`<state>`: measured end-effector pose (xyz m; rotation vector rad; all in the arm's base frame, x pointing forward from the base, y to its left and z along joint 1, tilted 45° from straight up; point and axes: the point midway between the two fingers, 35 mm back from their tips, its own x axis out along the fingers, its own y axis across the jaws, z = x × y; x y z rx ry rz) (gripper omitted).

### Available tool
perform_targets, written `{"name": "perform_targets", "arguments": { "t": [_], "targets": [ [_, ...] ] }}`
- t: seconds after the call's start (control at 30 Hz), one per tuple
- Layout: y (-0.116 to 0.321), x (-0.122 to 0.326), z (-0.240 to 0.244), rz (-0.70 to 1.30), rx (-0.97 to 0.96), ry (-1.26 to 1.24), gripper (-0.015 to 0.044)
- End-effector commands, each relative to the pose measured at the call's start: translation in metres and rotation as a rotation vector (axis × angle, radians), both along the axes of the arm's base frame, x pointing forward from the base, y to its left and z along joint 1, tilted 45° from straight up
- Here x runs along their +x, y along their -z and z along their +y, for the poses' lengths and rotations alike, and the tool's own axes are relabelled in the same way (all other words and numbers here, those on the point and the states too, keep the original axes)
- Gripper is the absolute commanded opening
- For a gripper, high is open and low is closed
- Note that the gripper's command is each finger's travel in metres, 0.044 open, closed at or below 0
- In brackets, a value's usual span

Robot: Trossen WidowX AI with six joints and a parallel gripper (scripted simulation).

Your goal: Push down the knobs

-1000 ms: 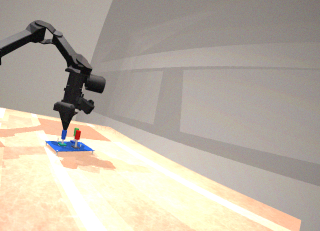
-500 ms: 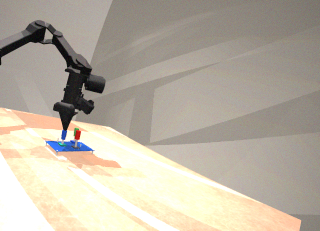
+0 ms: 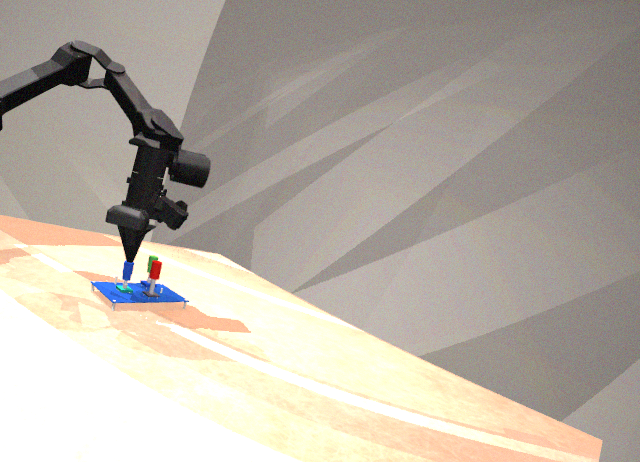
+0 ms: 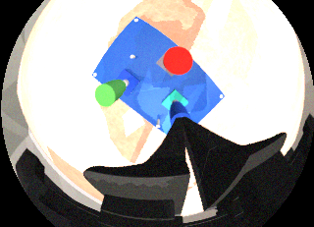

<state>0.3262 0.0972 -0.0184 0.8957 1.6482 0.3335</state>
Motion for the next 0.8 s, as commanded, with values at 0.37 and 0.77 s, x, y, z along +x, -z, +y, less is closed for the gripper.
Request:
{"name": "perform_targets", "arguments": {
  "t": [0.37,0.77],
  "targets": [
    [0.0103,-0.0007,0.0133,0.001,0.002,-0.024,0.0000],
    [0.0110,-0.0007,0.0140,0.001,0.002,-0.024,0.0000]
  ]
}}
